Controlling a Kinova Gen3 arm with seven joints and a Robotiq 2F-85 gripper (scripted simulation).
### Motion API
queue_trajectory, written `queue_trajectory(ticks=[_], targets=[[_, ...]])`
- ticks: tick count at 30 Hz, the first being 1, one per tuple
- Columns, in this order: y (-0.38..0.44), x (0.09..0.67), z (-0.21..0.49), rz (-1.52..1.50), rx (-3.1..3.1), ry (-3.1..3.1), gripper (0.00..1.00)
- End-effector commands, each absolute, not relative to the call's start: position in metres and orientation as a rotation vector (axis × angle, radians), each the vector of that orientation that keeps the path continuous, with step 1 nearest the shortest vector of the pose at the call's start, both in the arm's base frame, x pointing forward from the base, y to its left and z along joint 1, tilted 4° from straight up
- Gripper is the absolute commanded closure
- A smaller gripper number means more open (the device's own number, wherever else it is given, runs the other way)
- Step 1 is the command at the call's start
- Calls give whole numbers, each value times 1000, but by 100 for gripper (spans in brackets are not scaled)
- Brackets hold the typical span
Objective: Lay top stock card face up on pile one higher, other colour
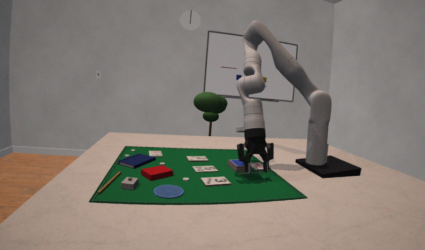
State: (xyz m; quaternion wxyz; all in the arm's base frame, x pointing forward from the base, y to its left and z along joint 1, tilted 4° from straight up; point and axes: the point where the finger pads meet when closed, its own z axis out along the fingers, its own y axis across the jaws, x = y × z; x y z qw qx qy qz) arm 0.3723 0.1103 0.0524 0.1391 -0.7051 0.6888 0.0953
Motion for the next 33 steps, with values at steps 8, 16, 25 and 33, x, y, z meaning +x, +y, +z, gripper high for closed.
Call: queue_trajectory(ticks=[8,16,25,33], targets=[[110,373,53,275,-2037,1991,29],[110,373,53,275,-2037,1991,29],[110,373,53,274,-2037,1992,29],[111,373,51,256,-2047,2003,29]])
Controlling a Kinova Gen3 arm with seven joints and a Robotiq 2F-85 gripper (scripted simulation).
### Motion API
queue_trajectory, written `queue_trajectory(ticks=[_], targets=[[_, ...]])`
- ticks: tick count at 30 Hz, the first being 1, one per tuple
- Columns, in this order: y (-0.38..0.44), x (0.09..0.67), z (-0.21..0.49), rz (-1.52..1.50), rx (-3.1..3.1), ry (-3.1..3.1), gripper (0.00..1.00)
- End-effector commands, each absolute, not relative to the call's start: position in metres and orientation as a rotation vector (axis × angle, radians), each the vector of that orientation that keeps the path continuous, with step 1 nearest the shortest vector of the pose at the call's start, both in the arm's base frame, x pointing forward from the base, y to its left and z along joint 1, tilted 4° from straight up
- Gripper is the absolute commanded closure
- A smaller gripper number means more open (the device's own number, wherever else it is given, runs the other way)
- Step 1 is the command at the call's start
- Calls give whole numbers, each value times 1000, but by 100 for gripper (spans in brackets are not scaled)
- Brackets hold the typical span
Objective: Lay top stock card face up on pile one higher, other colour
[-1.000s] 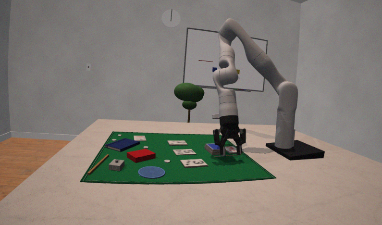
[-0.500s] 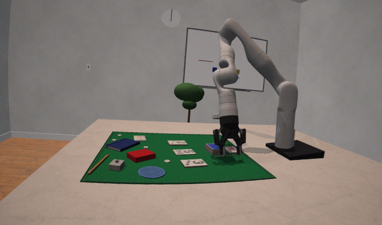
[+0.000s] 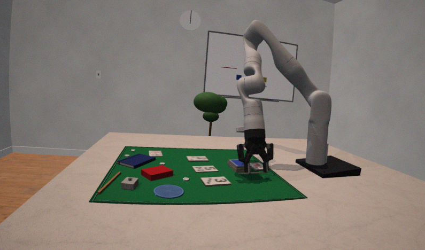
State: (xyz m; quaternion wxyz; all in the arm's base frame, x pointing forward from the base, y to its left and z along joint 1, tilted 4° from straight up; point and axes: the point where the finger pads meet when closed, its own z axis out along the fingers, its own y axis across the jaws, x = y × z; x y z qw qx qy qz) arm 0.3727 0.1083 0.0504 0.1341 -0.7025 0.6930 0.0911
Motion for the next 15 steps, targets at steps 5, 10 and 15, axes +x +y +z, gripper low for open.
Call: queue_trajectory(ticks=[5,10,15], targets=[[112,373,49,227,-2061,2019,29],[113,373,47,204,-2073,2032,29],[115,373,43,158,-2095,2057,29]])
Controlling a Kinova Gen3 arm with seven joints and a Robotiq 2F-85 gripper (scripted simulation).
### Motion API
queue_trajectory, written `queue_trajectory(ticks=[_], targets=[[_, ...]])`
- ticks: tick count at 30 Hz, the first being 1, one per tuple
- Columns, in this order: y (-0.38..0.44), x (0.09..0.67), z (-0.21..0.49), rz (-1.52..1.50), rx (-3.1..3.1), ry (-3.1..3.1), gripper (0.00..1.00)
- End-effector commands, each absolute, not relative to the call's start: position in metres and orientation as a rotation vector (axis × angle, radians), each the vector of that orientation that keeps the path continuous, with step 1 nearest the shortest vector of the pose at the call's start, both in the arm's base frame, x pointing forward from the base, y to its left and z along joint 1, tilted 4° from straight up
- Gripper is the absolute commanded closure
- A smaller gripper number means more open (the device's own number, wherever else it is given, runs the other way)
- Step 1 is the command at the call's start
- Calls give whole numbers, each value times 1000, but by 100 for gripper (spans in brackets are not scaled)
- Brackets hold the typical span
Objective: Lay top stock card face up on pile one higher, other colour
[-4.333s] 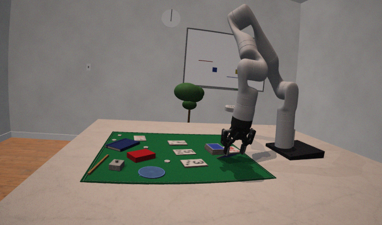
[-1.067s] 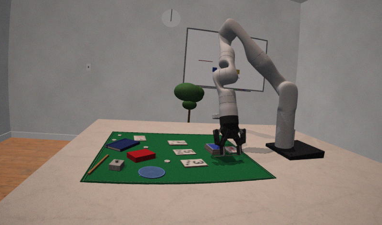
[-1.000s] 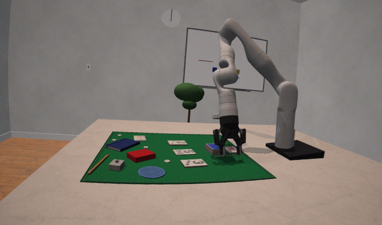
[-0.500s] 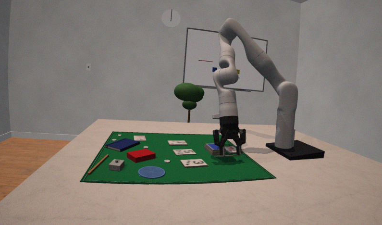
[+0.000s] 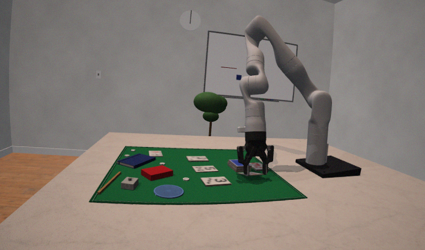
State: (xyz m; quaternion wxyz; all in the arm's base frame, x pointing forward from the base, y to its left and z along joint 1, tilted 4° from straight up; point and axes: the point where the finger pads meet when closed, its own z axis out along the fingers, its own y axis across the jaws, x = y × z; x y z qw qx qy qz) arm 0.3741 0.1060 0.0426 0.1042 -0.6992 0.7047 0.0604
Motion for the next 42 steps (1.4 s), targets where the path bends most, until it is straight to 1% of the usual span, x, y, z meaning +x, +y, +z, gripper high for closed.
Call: queue_trajectory(ticks=[1,26,42], targets=[[116,373,43,147,-2100,2063,29],[122,374,24,-91,-2198,2177,29],[123,375,22,-124,-2210,2191,29]])
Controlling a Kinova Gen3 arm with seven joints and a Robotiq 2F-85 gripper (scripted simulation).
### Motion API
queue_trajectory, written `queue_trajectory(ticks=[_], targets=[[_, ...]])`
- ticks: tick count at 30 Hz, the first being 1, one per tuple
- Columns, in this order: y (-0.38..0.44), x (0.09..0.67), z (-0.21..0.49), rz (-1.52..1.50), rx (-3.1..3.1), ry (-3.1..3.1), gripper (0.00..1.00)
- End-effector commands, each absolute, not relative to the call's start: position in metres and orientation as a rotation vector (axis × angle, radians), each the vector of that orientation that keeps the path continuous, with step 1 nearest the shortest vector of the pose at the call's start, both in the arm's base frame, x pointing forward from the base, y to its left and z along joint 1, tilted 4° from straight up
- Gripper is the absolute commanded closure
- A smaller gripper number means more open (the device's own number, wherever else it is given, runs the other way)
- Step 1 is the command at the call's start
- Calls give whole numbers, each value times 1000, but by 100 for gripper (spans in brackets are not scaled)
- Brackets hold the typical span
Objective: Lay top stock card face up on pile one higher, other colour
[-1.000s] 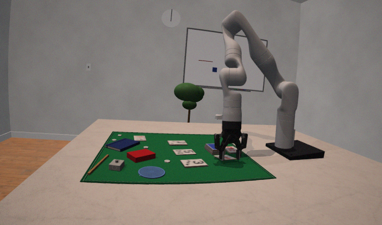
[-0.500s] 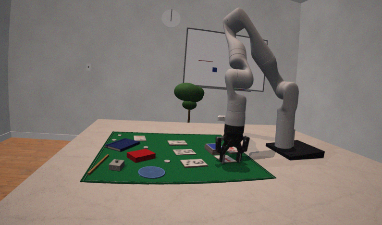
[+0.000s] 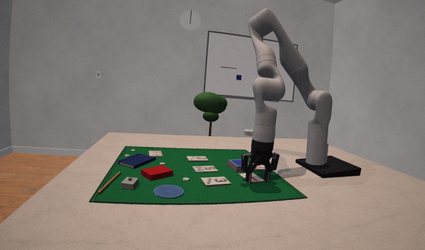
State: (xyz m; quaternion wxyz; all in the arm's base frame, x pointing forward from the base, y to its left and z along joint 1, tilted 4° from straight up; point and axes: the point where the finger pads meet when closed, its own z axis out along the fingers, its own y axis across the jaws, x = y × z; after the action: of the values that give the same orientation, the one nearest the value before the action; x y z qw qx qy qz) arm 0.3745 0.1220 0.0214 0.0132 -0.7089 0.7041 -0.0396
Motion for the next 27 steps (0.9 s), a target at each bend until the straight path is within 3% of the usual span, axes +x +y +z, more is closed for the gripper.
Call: queue_trajectory(ticks=[1,15,16,27], targets=[[123,375,22,-124,-2210,2191,29],[123,375,22,-124,-2210,2191,29],[123,375,22,-124,-2210,2191,15],[123,375,22,-124,-2210,2191,15]])
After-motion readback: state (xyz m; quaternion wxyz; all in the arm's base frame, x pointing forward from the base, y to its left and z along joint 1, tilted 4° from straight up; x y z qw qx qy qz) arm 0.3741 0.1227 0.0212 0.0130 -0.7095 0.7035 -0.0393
